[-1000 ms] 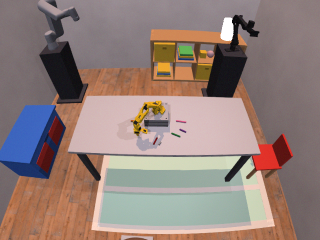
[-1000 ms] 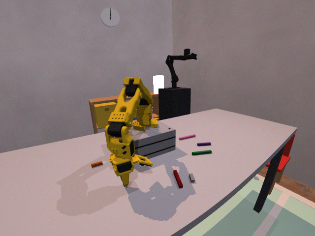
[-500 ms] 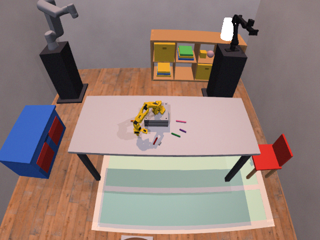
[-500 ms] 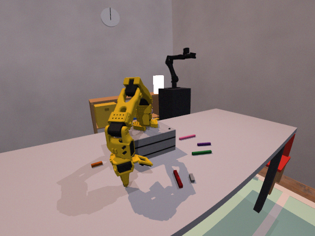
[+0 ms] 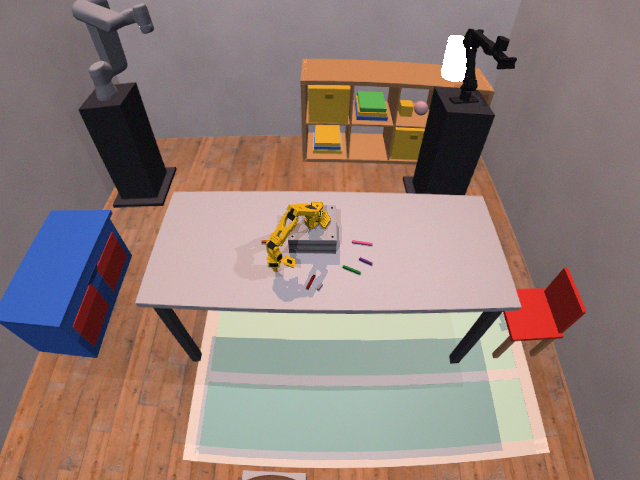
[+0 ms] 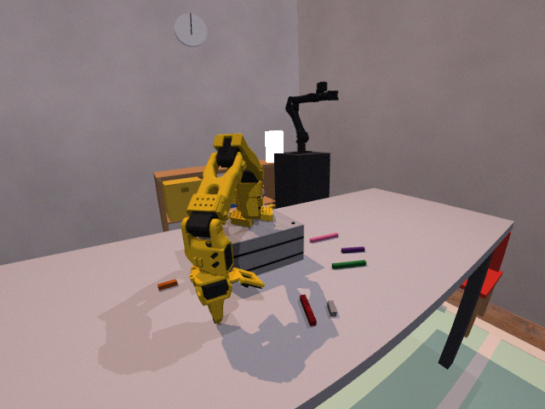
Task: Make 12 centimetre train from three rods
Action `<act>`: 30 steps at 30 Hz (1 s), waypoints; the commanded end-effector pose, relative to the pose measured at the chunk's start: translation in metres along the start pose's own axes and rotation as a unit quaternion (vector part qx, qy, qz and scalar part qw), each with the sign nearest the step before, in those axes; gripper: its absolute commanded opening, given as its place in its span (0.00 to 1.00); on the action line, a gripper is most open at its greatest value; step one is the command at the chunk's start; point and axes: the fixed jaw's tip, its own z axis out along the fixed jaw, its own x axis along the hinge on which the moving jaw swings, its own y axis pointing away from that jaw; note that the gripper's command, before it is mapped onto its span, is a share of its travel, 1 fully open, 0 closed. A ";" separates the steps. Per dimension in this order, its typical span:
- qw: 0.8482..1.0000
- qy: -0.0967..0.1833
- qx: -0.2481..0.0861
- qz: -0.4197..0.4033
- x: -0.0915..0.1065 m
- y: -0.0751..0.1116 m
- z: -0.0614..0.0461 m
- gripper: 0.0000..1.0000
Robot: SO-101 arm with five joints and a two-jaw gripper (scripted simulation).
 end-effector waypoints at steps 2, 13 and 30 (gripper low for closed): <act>1.000 -0.001 0.000 0.003 0.000 0.000 0.001 0.00; 1.000 -0.001 0.000 0.003 0.000 0.000 0.002 0.00; 1.000 -0.001 0.000 0.003 0.000 0.000 0.008 0.00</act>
